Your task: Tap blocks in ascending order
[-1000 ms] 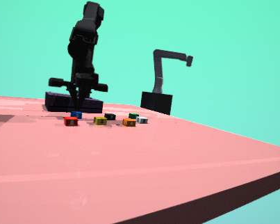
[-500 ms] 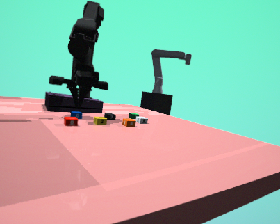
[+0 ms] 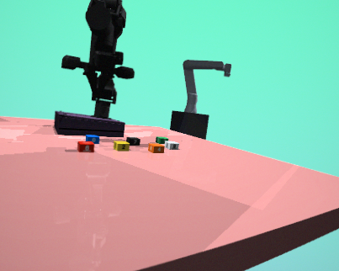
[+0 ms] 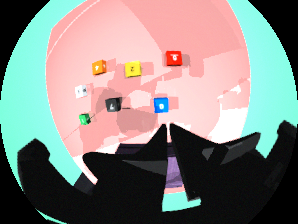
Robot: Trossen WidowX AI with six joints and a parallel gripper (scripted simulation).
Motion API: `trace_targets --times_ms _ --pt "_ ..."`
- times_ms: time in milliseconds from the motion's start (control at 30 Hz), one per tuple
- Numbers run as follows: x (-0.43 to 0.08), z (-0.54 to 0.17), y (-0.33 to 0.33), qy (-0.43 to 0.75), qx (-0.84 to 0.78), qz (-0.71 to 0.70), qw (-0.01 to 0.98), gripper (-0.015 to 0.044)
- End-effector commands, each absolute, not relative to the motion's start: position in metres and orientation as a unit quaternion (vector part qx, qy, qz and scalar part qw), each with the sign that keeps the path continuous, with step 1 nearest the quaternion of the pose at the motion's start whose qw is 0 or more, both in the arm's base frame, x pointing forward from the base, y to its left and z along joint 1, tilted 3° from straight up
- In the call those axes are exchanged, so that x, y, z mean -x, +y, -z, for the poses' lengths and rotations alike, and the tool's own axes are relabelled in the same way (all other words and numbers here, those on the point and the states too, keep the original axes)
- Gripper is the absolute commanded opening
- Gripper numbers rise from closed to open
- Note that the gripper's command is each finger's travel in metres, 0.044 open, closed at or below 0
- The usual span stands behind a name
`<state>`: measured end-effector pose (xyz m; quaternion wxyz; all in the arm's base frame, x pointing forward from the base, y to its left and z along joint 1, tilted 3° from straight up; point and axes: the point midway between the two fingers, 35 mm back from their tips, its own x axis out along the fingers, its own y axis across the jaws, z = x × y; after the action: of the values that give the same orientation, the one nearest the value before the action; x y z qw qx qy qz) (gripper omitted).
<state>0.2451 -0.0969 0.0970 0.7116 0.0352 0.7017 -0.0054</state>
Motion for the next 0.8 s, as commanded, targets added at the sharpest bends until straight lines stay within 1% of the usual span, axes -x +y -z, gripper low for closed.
trace_targets --times_ms 0,200,333,467,633,767 --pt "-0.244 -0.103 -0.095 0.704 -0.035 0.004 0.709 0.0020" --pt "-0.263 -0.107 -0.028 0.704 -0.035 0.004 0.710 0.0020" --pt "-0.265 -0.110 0.024 0.703 -0.037 0.003 0.710 0.0020" --pt "-0.257 -0.113 0.076 0.703 -0.039 0.001 0.710 0.0020" --pt "-0.233 -0.116 0.136 0.704 -0.042 -0.003 0.709 0.0020" --pt "-0.229 -0.116 0.144 0.705 -0.042 -0.003 0.708 0.0020"
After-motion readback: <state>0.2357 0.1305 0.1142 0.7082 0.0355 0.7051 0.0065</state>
